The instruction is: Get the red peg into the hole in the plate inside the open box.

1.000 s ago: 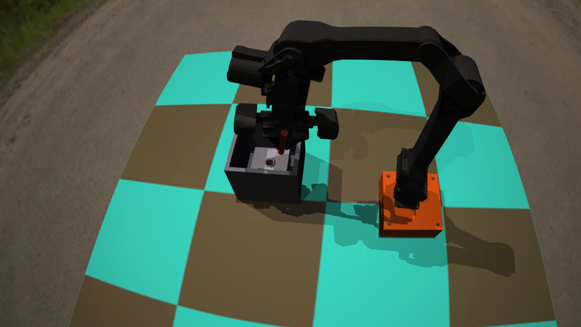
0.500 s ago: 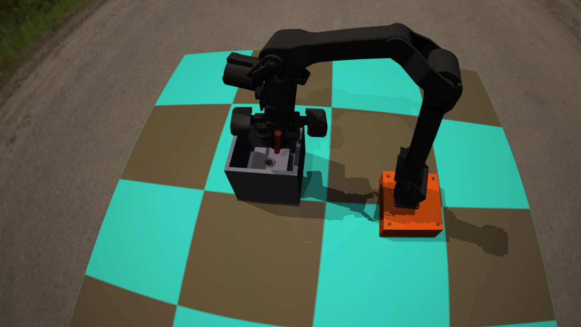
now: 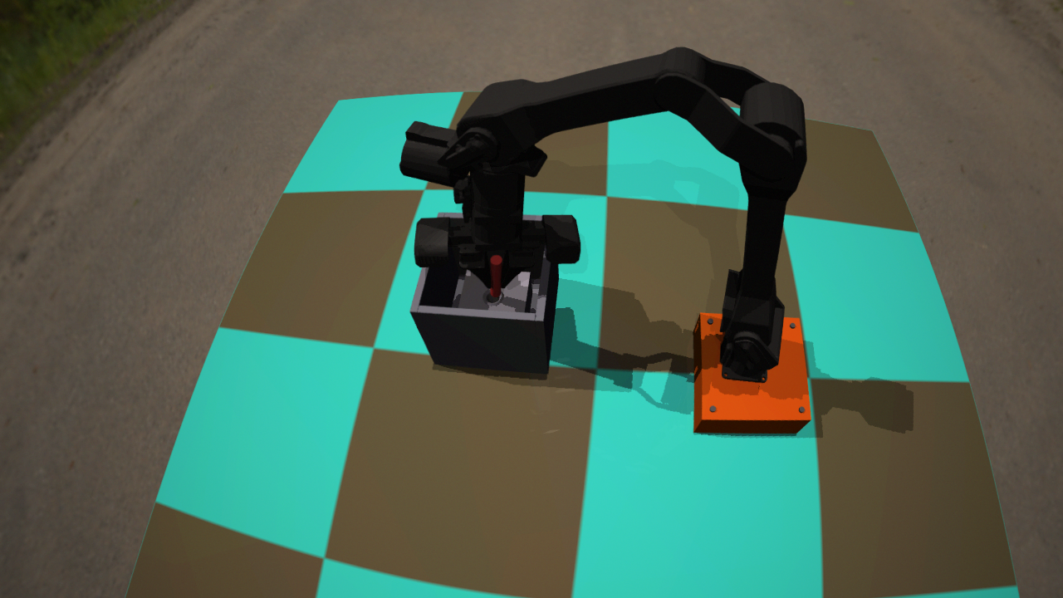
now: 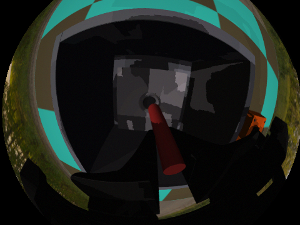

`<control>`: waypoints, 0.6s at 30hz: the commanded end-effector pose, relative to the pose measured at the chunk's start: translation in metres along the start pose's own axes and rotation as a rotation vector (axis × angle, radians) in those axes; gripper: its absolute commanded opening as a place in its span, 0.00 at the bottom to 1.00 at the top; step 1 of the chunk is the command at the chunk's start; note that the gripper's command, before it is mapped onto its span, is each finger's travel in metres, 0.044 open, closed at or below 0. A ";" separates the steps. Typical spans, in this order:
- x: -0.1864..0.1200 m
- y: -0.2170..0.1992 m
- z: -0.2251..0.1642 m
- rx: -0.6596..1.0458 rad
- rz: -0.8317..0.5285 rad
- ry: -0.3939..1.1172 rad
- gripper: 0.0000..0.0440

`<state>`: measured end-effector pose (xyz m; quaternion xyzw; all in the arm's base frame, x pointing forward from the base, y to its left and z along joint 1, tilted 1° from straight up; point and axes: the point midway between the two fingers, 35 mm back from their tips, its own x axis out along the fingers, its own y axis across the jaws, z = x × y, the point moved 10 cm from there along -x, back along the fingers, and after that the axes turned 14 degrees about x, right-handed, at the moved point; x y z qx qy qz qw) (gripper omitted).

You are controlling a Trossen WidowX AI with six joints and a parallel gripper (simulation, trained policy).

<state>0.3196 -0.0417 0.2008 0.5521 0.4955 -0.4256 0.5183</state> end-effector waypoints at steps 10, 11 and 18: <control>0.030 0.008 0.003 -0.058 -0.031 0.003 0.06; 0.031 0.009 0.003 -0.062 -0.036 0.002 0.10; 0.031 0.011 0.003 -0.071 -0.065 0.028 0.24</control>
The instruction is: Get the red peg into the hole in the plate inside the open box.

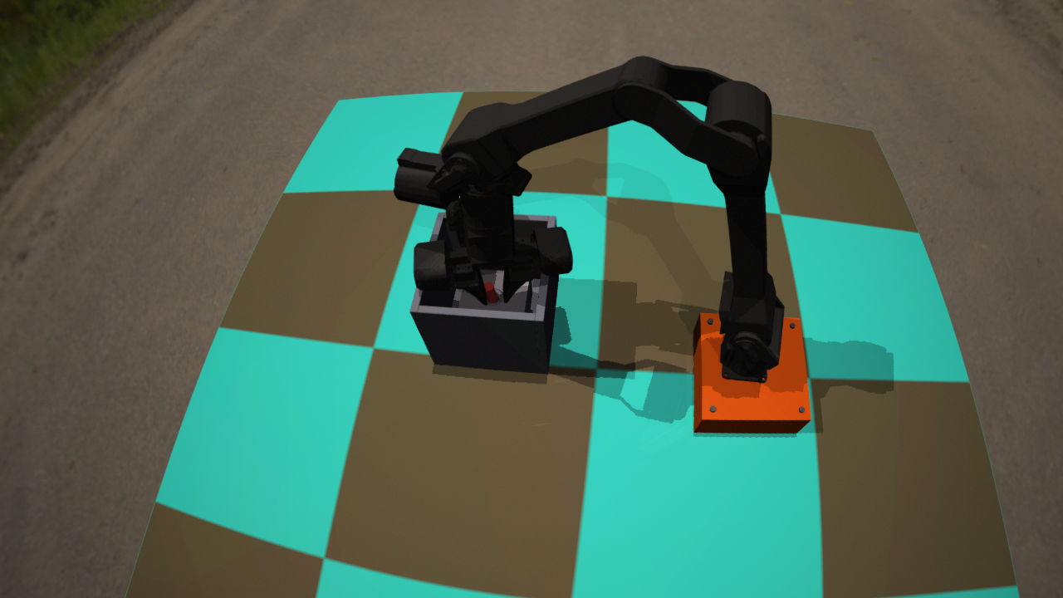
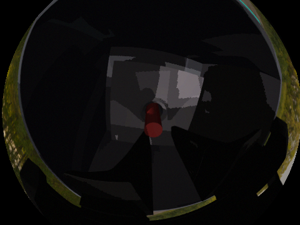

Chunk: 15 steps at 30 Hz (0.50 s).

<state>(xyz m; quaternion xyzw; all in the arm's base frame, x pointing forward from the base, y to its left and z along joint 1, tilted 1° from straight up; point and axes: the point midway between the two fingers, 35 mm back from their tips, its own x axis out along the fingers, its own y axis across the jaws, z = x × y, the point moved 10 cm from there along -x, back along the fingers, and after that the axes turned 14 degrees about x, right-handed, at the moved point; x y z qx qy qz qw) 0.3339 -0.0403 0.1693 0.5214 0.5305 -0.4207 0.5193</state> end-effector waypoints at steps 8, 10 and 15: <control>-0.020 0.007 0.010 0.016 0.030 0.071 0.30; -0.026 0.009 0.012 0.021 0.043 0.090 0.31; -0.040 0.013 0.017 0.030 0.079 0.140 0.36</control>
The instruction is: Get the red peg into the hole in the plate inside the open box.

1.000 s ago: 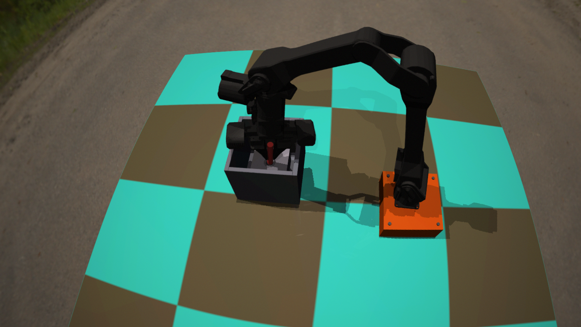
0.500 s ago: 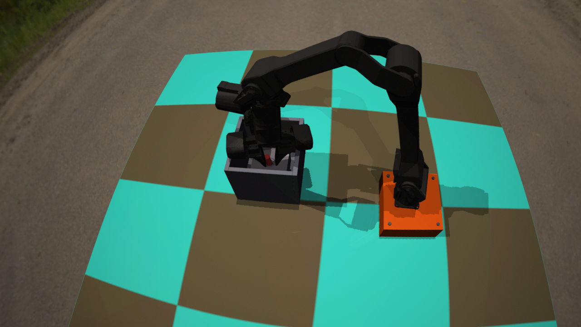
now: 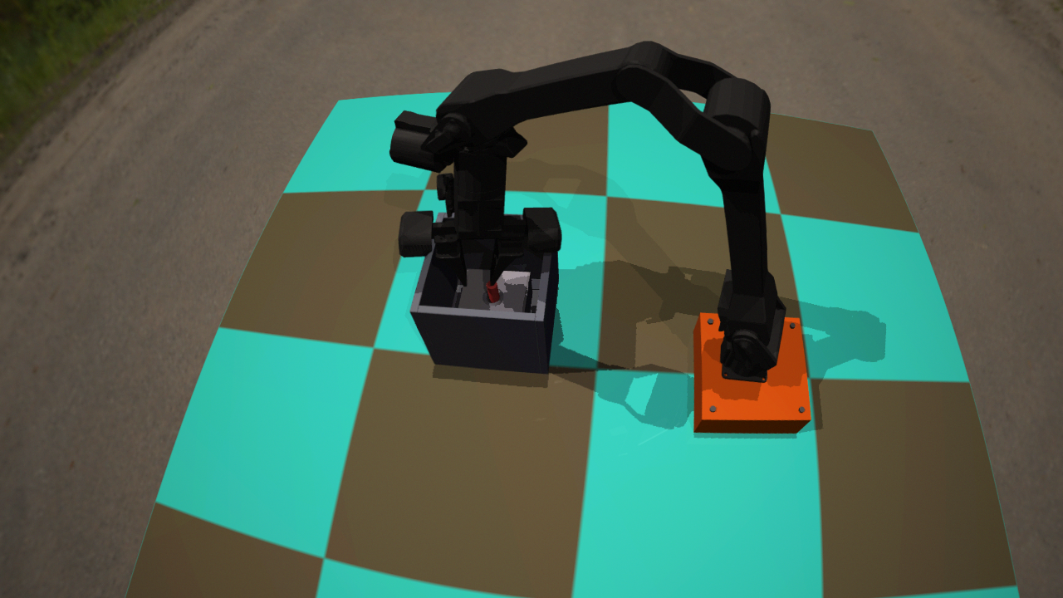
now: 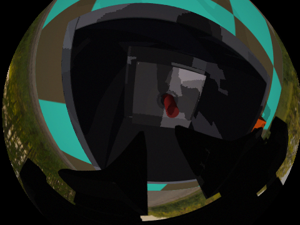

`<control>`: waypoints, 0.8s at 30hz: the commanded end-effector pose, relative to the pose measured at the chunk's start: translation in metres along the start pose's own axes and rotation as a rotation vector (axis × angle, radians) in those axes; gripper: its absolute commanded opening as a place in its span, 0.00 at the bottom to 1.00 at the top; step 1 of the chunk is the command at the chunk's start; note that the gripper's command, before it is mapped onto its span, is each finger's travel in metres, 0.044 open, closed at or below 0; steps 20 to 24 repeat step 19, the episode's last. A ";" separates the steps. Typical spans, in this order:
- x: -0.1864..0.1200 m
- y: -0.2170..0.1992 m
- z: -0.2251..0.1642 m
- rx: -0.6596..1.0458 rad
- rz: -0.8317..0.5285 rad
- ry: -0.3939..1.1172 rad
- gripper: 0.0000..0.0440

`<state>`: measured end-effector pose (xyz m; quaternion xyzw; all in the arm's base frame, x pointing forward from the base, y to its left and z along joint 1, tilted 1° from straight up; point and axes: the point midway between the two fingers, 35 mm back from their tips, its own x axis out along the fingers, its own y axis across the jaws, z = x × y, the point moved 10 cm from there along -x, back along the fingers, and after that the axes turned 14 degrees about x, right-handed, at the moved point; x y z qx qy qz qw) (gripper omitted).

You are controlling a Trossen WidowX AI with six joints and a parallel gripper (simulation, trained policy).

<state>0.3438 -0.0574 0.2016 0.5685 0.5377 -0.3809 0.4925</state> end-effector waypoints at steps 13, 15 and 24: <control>-0.030 0.010 0.012 0.010 0.085 0.130 0.51; -0.032 0.011 0.014 0.010 0.088 0.139 0.53; -0.035 0.014 0.018 0.003 0.098 0.146 0.50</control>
